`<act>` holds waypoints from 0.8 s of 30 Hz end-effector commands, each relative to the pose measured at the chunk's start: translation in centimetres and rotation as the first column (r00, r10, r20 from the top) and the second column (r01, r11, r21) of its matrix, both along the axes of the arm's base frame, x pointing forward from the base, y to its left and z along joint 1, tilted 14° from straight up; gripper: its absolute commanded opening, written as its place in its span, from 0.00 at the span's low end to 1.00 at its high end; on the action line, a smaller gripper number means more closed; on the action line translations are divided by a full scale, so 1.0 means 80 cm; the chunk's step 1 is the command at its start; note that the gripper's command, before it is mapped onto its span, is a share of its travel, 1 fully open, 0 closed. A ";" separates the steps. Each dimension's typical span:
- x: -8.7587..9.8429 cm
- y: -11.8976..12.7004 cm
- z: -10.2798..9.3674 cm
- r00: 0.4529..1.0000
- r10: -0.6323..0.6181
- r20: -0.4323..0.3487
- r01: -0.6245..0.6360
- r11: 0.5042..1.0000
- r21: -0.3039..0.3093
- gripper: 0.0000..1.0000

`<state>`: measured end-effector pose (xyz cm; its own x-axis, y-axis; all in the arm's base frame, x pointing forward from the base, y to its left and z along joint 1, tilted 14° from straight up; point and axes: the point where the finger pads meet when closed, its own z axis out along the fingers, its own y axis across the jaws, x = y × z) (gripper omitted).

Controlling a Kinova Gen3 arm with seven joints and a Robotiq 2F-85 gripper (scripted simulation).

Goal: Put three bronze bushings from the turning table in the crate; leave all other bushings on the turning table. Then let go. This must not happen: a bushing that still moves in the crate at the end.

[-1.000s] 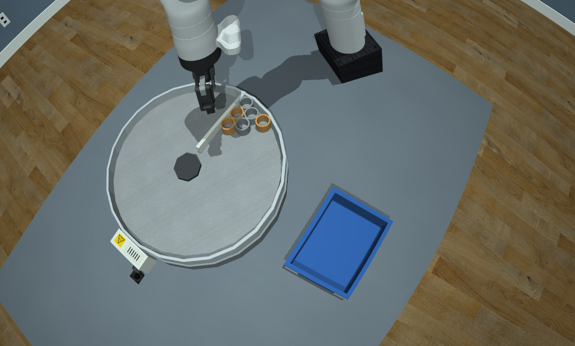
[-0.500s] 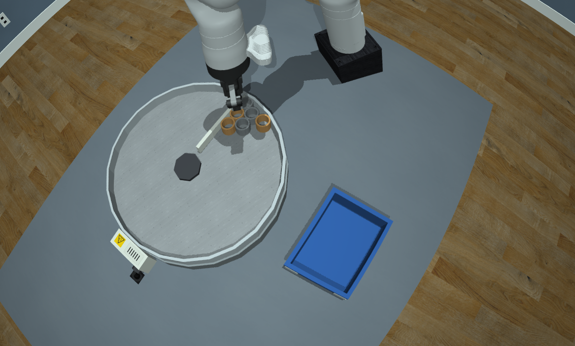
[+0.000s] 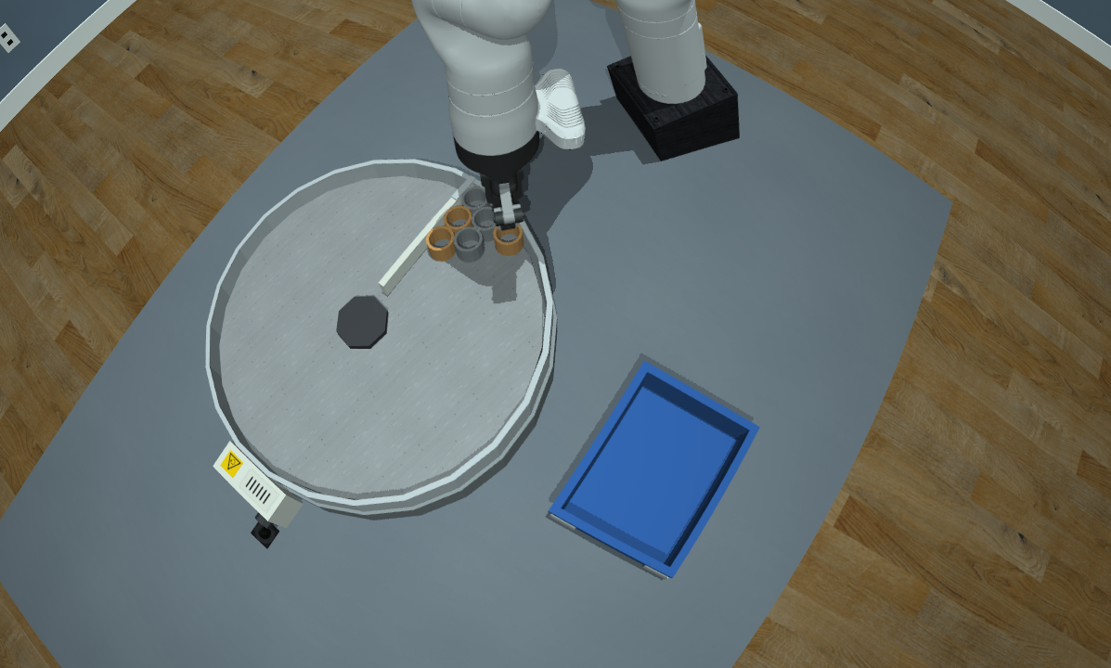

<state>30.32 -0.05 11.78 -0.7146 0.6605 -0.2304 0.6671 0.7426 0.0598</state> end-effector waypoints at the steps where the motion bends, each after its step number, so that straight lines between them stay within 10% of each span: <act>1: 0.000 -0.001 -0.001 1.000 0.000 -0.002 0.000 1.000 -0.003 0.16; 24: 0.000 0.000 -0.001 1.000 0.000 -0.001 0.000 1.000 -0.002 0.14</act>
